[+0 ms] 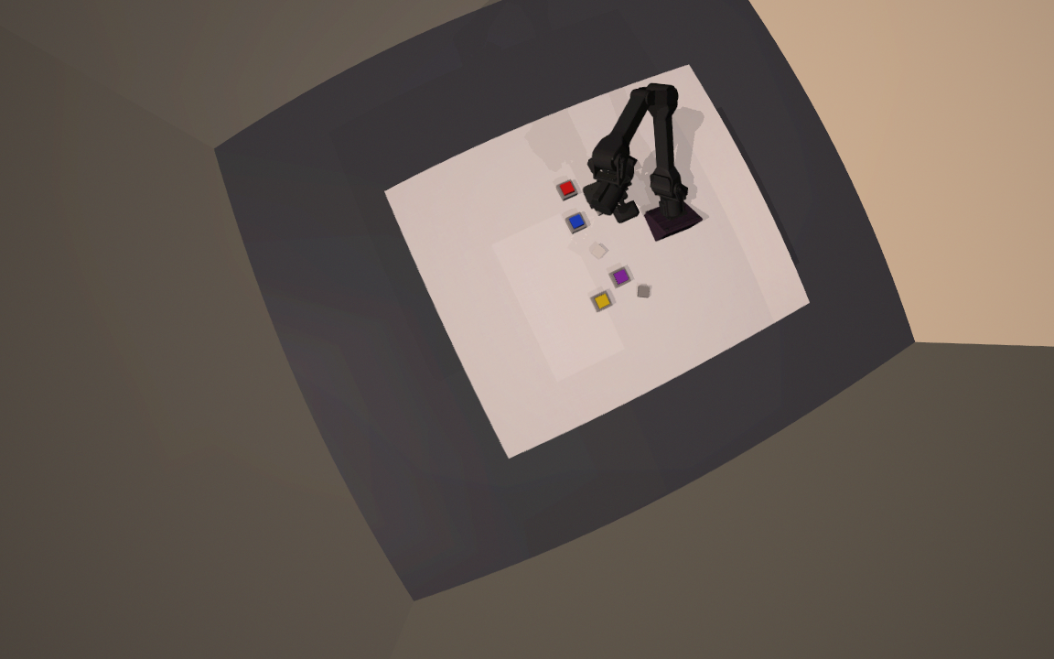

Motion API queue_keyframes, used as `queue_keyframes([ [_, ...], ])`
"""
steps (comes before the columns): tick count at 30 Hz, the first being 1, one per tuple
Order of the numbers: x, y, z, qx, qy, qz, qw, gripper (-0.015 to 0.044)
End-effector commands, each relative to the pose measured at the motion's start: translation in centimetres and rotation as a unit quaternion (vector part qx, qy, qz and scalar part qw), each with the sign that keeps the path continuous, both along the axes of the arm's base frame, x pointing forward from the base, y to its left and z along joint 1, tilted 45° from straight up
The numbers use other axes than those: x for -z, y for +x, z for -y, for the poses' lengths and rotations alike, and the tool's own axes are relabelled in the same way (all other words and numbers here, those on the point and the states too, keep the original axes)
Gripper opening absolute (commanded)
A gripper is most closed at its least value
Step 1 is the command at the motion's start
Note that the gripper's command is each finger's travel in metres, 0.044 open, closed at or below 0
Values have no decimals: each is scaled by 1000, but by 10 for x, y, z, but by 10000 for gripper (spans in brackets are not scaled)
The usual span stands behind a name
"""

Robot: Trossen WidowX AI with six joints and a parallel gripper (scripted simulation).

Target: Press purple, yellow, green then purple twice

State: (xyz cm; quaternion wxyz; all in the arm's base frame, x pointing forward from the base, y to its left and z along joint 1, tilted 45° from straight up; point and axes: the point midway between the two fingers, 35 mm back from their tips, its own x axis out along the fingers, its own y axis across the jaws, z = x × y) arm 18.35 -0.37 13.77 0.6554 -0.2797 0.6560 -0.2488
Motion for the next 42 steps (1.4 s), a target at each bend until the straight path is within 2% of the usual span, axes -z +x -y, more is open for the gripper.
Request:
queue_keyframes([
  [1, 19, -2, 21, 1, -3, -3, 1000, 20],
  [5, 40, -3, 43, 2, -5, -3, 1000, 20],
  [42, 64, -3, 67, 2, -6, -2, 1000, 20],
])
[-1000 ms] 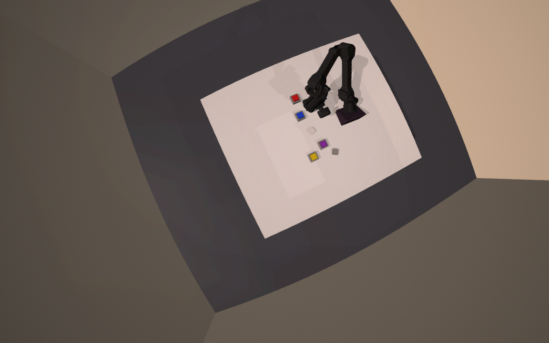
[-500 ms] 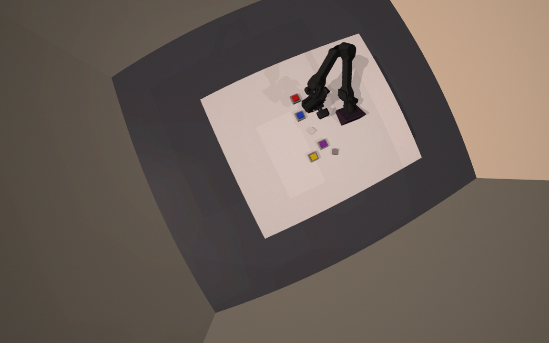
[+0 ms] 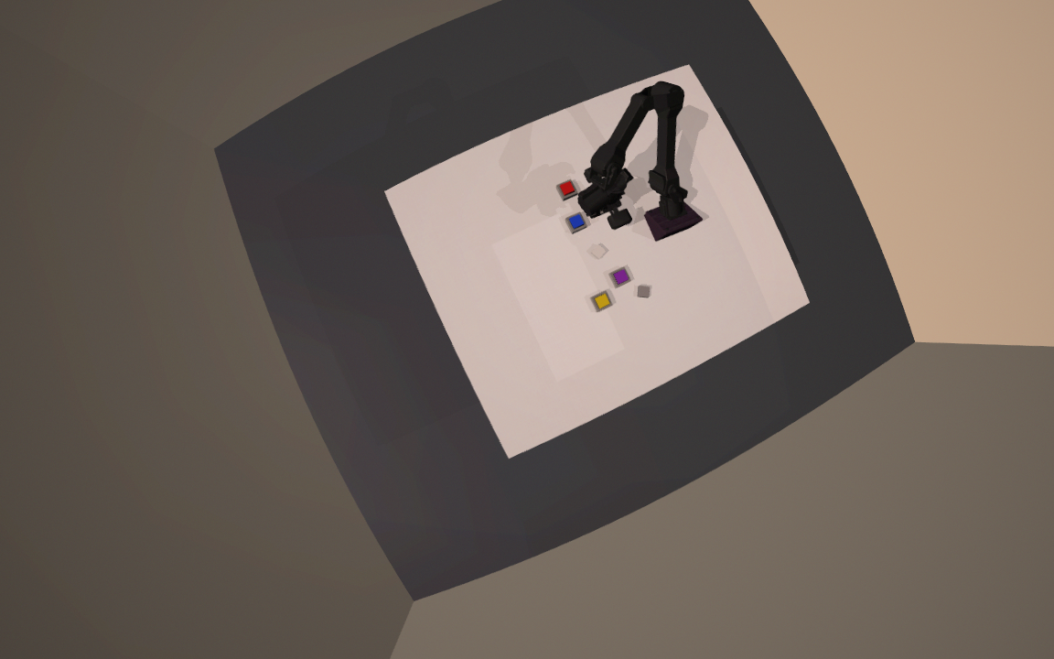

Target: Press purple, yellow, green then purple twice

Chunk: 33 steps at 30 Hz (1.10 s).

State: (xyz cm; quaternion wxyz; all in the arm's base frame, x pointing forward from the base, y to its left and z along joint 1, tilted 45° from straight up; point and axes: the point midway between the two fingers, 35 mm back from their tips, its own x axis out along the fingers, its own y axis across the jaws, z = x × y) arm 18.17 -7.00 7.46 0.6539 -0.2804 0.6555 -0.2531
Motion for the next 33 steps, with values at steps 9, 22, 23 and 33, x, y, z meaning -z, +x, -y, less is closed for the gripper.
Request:
queue_keyframes([
  [9, -5, 0, -5, 0, 0, -1, 1000, 20],
  [22, -65, -2, -65, -1, 0, -4, 1000, 20],
  [23, -67, -2, -66, -1, -1, -4, 1000, 20],
  [33, -40, 20, -105, 8, 18, 13, 1000, 20],
])
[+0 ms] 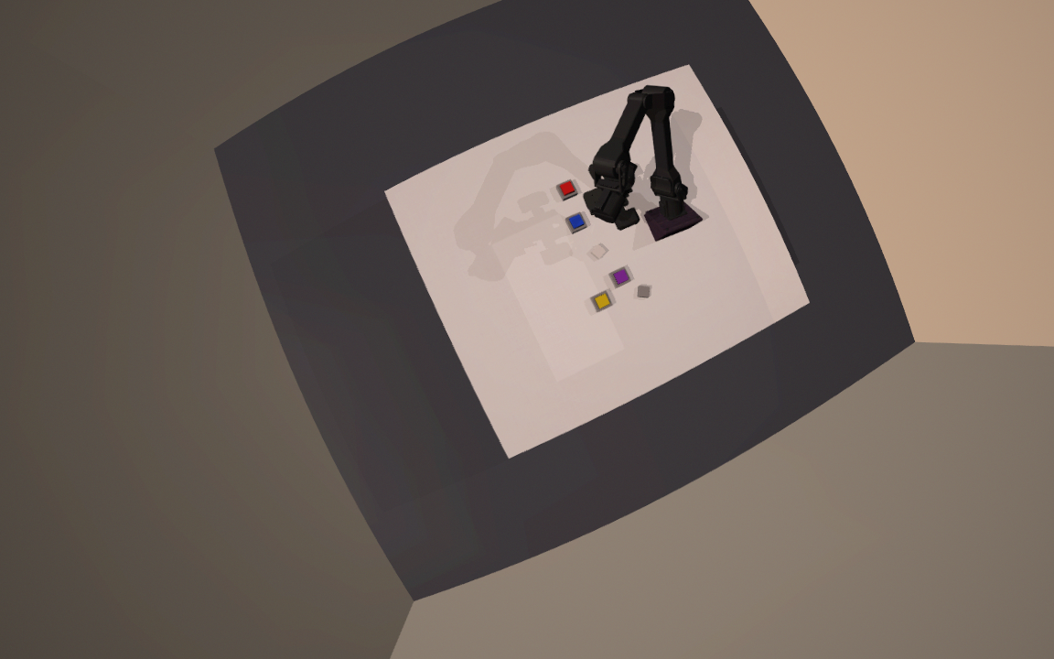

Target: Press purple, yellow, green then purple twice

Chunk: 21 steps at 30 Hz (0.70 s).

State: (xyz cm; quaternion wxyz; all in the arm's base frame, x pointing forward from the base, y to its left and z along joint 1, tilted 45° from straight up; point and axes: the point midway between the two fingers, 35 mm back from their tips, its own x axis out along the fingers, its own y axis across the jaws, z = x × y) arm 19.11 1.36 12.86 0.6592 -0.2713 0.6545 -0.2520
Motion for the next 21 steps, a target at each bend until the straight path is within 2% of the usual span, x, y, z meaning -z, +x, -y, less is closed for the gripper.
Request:
queue_keyframes([
  [1, 21, 14, -31, 5, 13, 8, 1000, 20],
  [12, 123, 33, -131, -3, 1, -6, 1000, 20],
  [21, 146, 32, -134, -5, -2, -7, 1000, 20],
])
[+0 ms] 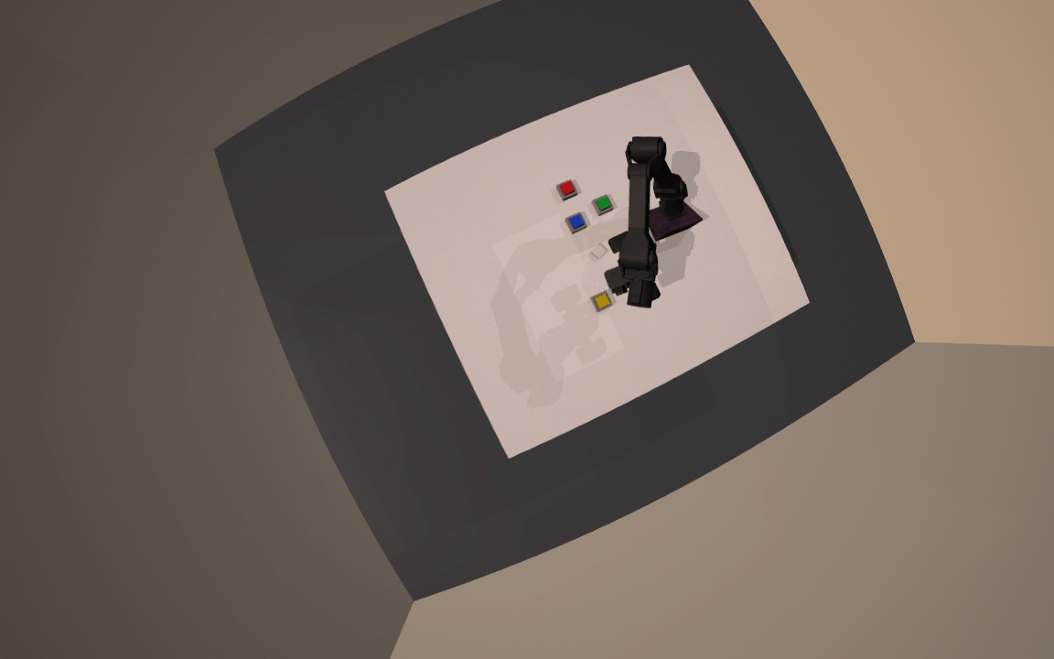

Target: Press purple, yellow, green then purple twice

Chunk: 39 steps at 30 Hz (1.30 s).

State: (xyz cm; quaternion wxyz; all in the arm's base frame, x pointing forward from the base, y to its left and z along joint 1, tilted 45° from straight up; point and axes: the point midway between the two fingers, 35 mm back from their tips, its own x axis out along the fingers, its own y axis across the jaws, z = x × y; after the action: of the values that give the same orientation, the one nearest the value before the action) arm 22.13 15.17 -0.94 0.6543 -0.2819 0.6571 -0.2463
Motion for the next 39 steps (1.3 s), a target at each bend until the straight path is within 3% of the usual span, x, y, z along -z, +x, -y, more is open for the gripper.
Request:
queue_keyframes([
  [1, 18, 2, 12, 4, 2, 2, 1000, 20],
  [5, 45, 2, 40, 4, 1, 3, 1000, 20],
  [39, 70, 2, 64, 4, 0, 3, 1000, 20],
])
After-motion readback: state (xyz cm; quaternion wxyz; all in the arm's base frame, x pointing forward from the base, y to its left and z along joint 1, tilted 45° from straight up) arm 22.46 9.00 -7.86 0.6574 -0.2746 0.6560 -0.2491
